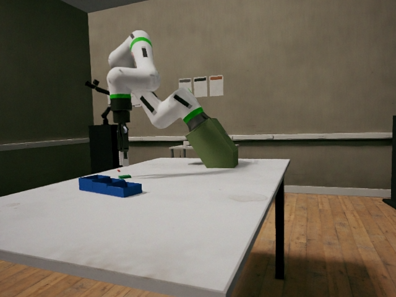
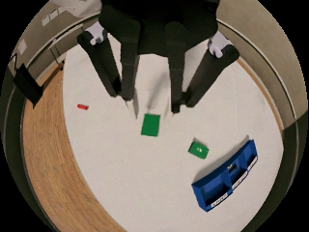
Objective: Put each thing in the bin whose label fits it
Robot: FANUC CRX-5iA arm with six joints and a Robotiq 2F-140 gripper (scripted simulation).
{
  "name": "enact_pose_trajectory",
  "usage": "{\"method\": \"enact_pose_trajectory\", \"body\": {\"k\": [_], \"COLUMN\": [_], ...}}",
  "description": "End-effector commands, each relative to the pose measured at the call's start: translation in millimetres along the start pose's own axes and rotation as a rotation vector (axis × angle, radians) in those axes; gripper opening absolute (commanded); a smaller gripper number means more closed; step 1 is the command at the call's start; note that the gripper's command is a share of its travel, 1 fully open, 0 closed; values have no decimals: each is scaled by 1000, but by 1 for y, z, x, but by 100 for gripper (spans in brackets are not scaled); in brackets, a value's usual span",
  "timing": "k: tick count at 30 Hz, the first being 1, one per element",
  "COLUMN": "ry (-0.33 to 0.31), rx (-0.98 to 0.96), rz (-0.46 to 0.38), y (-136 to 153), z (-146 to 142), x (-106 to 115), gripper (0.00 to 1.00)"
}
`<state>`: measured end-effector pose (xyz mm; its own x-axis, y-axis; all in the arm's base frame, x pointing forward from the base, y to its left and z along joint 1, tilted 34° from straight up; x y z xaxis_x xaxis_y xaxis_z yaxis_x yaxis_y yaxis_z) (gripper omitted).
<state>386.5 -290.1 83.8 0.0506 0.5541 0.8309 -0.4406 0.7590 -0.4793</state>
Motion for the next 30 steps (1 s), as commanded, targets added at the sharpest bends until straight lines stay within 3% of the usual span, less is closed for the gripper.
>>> {"method": "enact_pose_trajectory", "body": {"k": [1, 8, 30], "ry": [0, 0, 0], "rx": [0, 0, 0], "rz": [1, 1, 1], "y": [-1, -1, -1], "z": [-1, -1, 0], "x": [-16, -42, -54], "gripper": [40, 40, 40]}}
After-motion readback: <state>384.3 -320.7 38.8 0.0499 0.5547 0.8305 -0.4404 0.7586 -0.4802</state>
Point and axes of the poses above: the point where the finger pads meet when closed, its own x axis back along the fingers, its own z axis across the jaws, y = z × x, the point moved 6 cm from there along x, back along the fingers, and after that the axes turned 13 degrees about -x, right-handed, at the moved point
